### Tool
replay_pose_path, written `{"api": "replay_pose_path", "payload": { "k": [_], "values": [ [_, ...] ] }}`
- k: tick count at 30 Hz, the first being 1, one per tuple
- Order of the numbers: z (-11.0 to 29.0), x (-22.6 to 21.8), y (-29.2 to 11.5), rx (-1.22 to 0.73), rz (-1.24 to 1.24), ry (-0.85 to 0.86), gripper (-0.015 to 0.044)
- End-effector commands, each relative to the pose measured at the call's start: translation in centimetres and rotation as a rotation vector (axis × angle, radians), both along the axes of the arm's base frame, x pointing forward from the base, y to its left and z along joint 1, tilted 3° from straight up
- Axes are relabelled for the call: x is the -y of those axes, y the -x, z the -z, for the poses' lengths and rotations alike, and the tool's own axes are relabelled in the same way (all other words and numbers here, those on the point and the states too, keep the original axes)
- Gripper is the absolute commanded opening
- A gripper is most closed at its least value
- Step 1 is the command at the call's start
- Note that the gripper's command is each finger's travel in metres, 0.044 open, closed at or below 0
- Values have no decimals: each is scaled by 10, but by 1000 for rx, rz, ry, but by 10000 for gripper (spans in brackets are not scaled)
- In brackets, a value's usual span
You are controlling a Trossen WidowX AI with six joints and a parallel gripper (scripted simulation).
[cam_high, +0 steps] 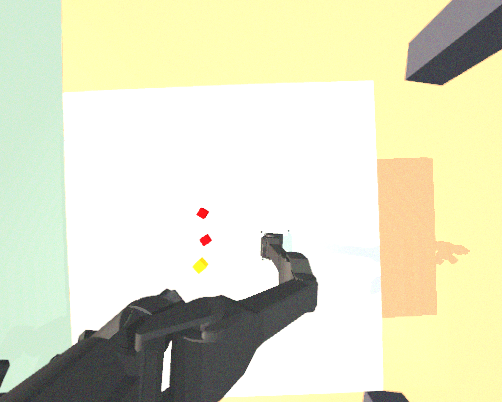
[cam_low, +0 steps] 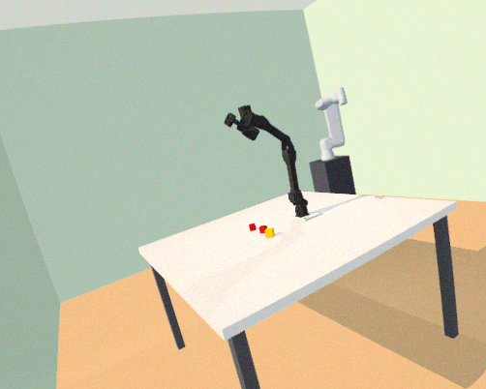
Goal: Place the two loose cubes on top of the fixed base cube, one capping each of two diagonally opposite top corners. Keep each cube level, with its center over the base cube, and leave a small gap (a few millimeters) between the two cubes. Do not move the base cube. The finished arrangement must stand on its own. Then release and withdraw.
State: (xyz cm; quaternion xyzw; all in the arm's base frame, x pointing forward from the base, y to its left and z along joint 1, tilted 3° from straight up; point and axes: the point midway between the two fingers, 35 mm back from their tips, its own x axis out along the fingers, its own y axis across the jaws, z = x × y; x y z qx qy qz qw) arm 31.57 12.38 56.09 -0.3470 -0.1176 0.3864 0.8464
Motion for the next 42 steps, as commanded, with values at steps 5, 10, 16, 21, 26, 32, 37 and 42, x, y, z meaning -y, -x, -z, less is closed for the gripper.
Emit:
{"api": "replay_pose_path", "payload": {
  "k": [5,10,16,21,26,32,37,42],
  "values": [
    [47,20,-34,-119,113,68,269],
    [120,52,-68,-301,254,189,265],
    [211,95,-81,-535,379,362,265],
    [283,131,-69,-742,437,524,265],
    [347,163,-40,-957,444,695,265],
    [406,195,12,-1212,380,893,265],
    [412,198,18,-1241,368,915,265],
    [439,200,17,-1240,368,915,265]
  ]
}}
